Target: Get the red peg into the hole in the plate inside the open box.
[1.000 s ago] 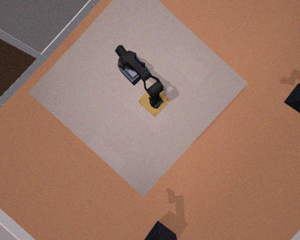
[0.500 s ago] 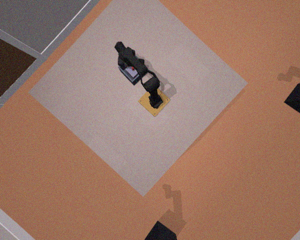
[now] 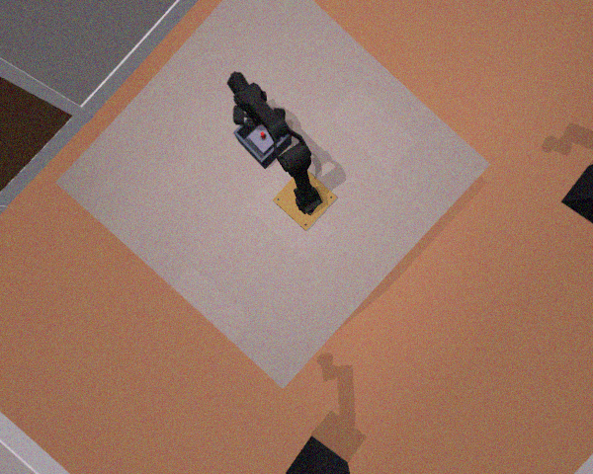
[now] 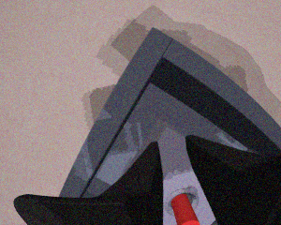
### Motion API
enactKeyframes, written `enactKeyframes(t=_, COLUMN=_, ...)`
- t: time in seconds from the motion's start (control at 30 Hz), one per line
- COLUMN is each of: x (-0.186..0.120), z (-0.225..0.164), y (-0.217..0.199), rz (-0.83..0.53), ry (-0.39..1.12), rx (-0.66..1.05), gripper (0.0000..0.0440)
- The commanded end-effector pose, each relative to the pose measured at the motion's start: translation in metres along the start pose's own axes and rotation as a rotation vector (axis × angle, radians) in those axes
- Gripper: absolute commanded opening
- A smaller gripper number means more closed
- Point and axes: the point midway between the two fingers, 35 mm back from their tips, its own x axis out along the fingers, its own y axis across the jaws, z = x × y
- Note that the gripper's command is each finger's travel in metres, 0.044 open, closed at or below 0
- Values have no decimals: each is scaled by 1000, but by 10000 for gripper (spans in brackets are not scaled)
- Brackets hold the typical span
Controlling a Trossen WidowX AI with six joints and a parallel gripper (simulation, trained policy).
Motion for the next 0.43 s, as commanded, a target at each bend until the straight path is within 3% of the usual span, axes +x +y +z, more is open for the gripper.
enactKeyframes(t=0.0, x=5, z=3, y=0, rz=-6, ry=18, rx=-7, gripper=82)
enactKeyframes(t=0.4, x=13, z=18, y=-11, rz=-19, ry=49, rx=-9, gripper=71)
